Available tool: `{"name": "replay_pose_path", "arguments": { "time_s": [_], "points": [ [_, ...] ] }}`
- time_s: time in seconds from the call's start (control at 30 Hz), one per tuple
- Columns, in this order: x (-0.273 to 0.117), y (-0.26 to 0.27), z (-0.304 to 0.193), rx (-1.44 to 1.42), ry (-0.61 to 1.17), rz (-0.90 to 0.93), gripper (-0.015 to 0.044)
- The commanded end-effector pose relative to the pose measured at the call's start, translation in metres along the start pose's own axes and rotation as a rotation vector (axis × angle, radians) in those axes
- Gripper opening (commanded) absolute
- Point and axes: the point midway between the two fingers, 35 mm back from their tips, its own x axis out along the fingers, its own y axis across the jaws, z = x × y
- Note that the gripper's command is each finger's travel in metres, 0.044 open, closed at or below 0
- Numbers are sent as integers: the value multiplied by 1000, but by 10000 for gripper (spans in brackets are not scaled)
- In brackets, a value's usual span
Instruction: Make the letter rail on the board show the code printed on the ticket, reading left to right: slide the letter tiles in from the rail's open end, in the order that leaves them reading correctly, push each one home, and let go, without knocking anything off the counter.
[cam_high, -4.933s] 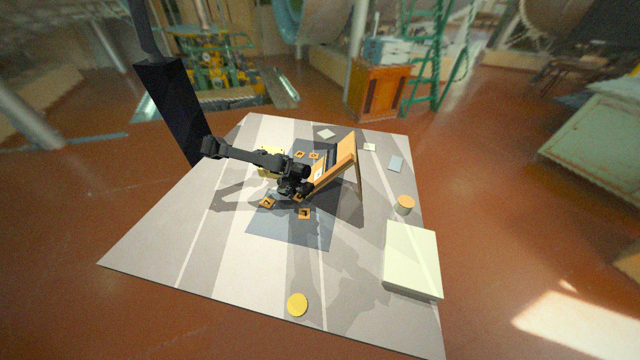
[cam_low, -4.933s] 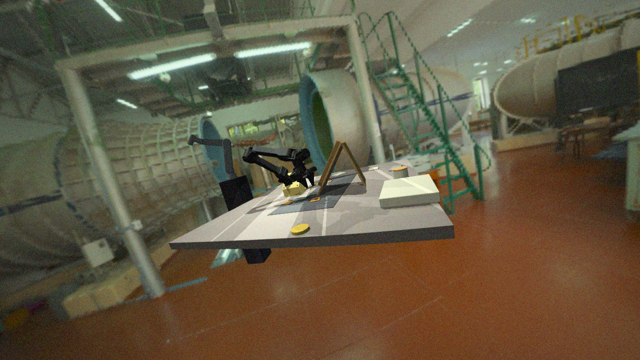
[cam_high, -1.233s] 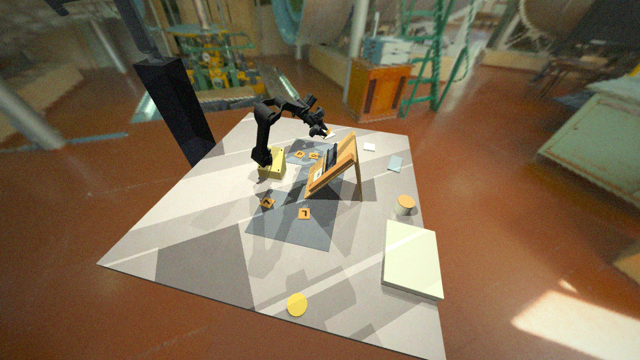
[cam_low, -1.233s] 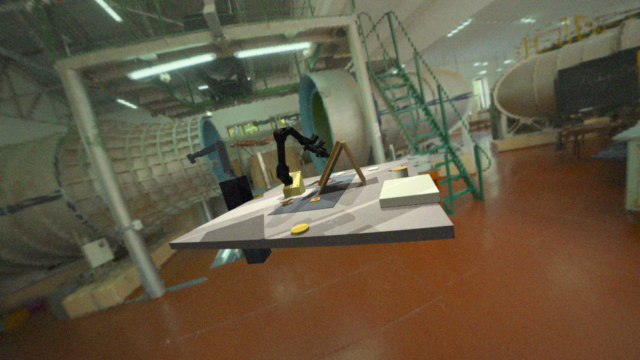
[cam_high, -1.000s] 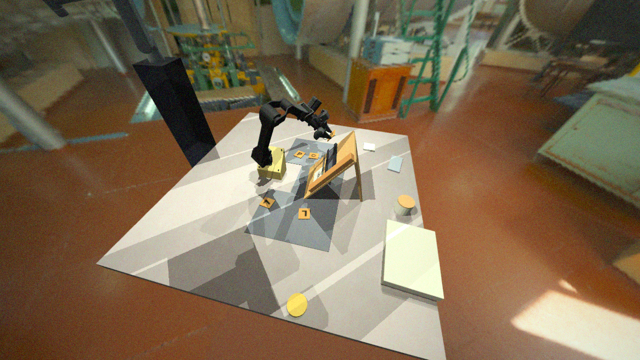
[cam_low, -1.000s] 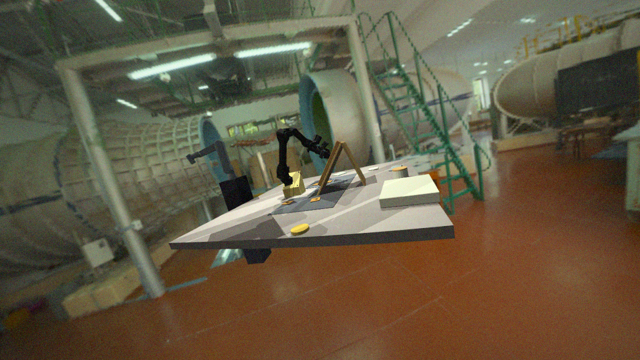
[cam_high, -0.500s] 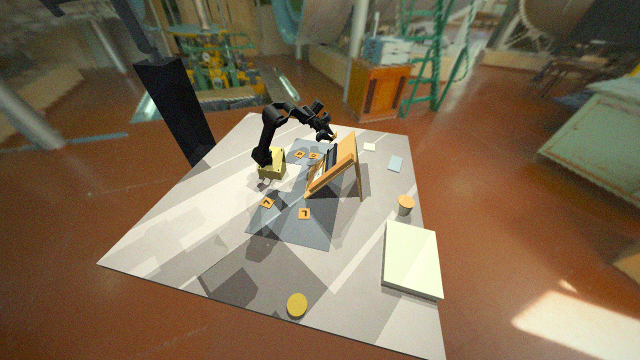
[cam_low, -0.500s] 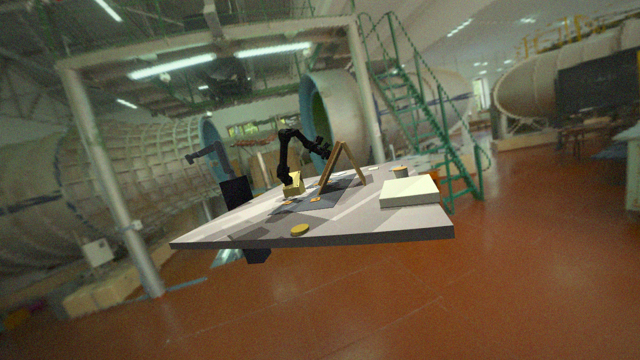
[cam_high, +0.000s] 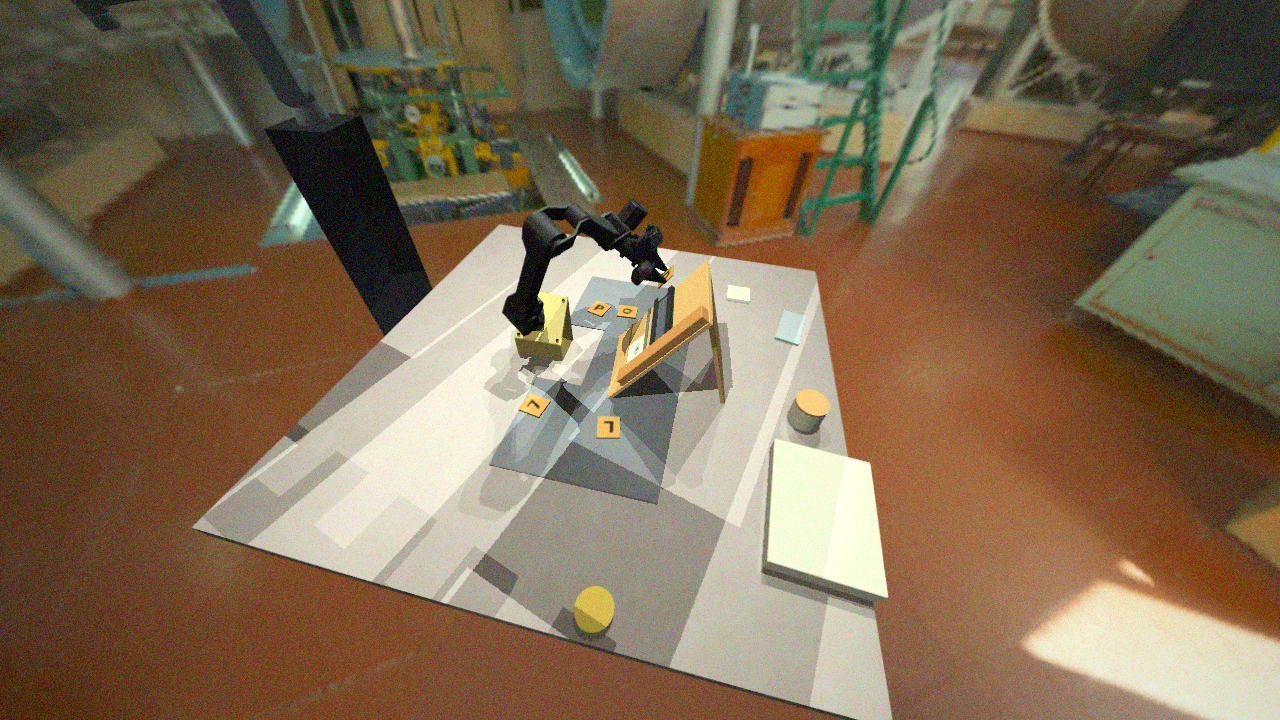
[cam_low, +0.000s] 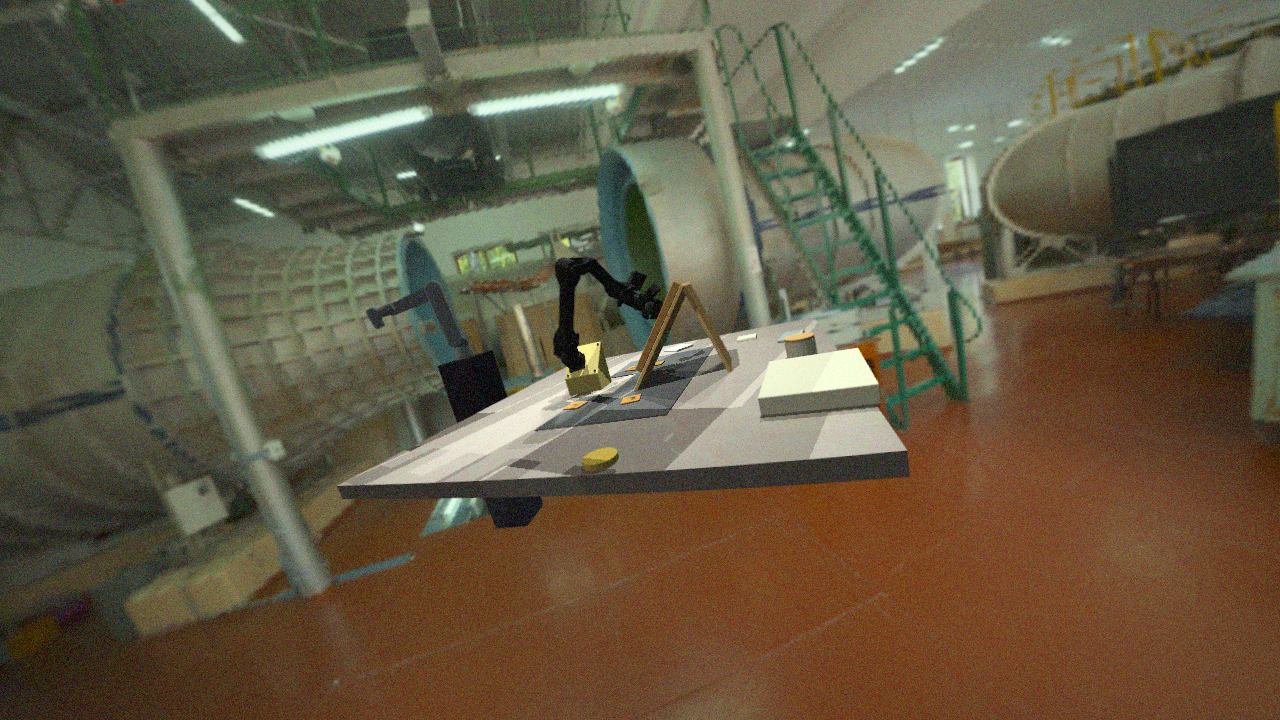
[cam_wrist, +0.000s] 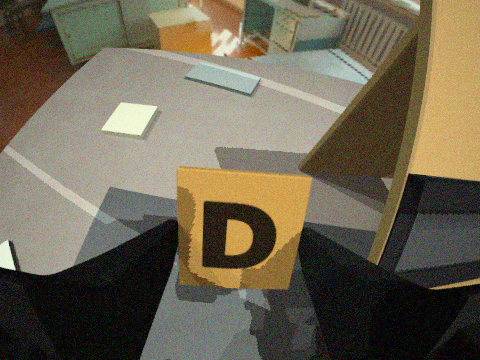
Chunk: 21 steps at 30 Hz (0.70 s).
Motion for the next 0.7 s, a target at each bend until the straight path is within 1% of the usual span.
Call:
{"name": "replay_pose_path", "arguments": {
  "time_s": [0.0,0.67],
  "points": [
    [-1,-2,0,-4,0,5,0],
    [-1,-12,-1,-4,0,5,0]
  ]
}}
